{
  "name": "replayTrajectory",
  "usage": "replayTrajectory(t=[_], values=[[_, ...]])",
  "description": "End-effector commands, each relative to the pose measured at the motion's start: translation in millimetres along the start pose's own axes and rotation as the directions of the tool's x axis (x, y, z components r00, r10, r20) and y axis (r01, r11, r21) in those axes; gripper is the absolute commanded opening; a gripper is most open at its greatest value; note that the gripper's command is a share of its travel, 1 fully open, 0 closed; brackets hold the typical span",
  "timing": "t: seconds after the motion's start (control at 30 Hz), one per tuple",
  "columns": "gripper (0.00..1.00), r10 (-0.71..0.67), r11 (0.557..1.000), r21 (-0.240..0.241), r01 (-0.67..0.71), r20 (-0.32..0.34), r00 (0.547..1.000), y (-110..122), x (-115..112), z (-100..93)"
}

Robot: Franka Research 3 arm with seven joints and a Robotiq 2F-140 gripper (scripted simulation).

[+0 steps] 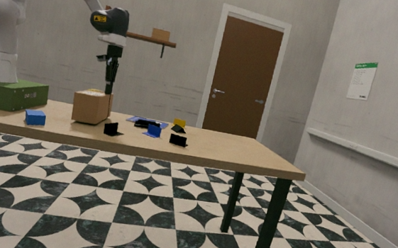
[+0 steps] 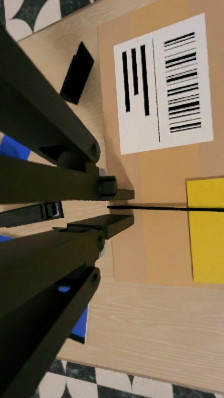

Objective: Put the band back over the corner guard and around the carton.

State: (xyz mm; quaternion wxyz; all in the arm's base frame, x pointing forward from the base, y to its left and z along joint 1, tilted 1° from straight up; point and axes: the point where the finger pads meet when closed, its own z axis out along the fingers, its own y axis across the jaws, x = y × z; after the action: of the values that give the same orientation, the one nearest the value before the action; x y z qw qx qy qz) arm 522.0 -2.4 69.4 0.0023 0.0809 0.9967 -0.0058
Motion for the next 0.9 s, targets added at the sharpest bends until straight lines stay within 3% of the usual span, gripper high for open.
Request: replayTrajectory(t=[0.0,0.7,0.73,0.87], values=[[0.18,-0.004,1.0,-0.001,0.004,0.0,1.0,0.4,0.2,1.3],[0.18,-0.004,1.0,-0.001,0.004,0.0,1.0,0.4,0.2,2.3],[0.1,-0.004,1.0,-0.001,0.004,0.0,1.0,0.4,0.2,2.3],[0.1,-0.004,1.0,-0.001,0.004,0.0,1.0,0.4,0.2,2.3]])
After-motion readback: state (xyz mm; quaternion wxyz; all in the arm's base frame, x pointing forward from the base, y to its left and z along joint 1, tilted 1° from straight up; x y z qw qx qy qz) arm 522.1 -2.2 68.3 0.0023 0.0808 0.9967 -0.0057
